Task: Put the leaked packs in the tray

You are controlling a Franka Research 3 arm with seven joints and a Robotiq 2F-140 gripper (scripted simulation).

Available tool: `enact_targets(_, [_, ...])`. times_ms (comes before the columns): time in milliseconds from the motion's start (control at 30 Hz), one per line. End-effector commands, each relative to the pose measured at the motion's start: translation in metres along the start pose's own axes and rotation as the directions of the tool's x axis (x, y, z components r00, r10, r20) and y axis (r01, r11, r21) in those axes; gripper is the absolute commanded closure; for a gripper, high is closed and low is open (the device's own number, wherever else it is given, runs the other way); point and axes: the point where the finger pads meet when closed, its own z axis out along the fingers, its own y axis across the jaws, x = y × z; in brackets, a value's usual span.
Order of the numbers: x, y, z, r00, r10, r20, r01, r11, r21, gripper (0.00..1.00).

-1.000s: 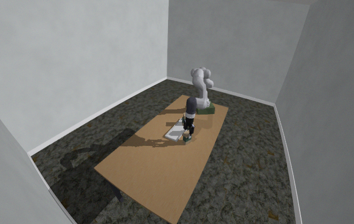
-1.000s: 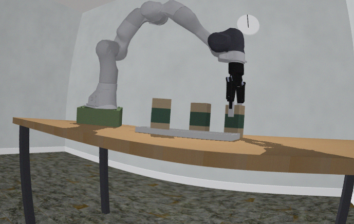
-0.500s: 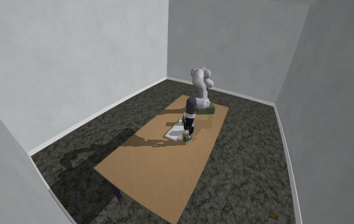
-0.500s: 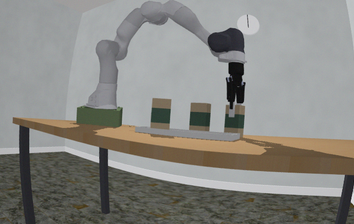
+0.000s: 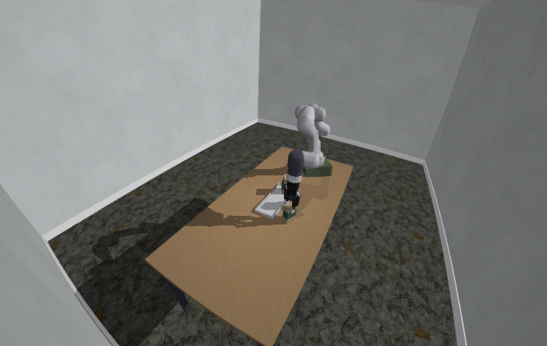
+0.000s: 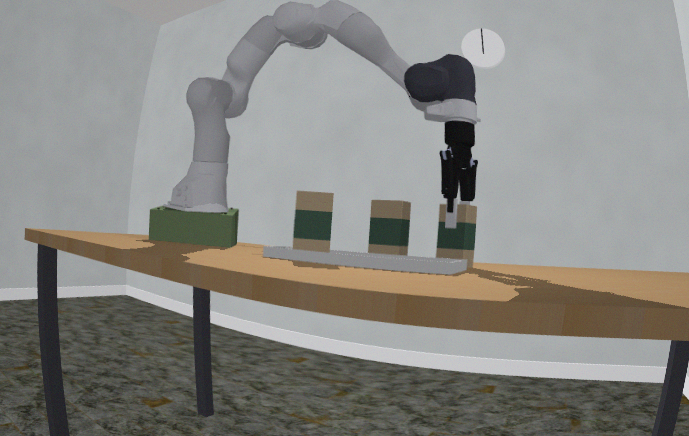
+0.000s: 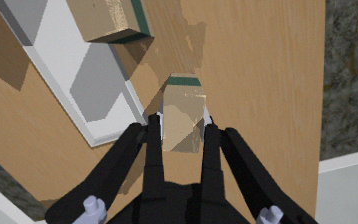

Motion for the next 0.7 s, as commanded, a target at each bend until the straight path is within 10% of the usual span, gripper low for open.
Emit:
enact_targets(0, [-0.0001, -0.0002, 0.0012, 1.000, 0.008, 0.000, -0.008, 1.000, -0.001, 0.77])
enact_targets(600, [-0.0001, -0.0002, 0.0012, 1.000, 0.008, 0.000, -0.008, 1.000, -0.001, 0.77])
enact_targets(633, [-0.0001, -0.0002, 0.0012, 1.000, 0.008, 0.000, -0.008, 1.000, -0.001, 0.47])
enact_targets(667, [-0.0001, -0.0002, 0.0012, 1.000, 0.008, 0.000, -0.008, 1.000, -0.001, 0.47])
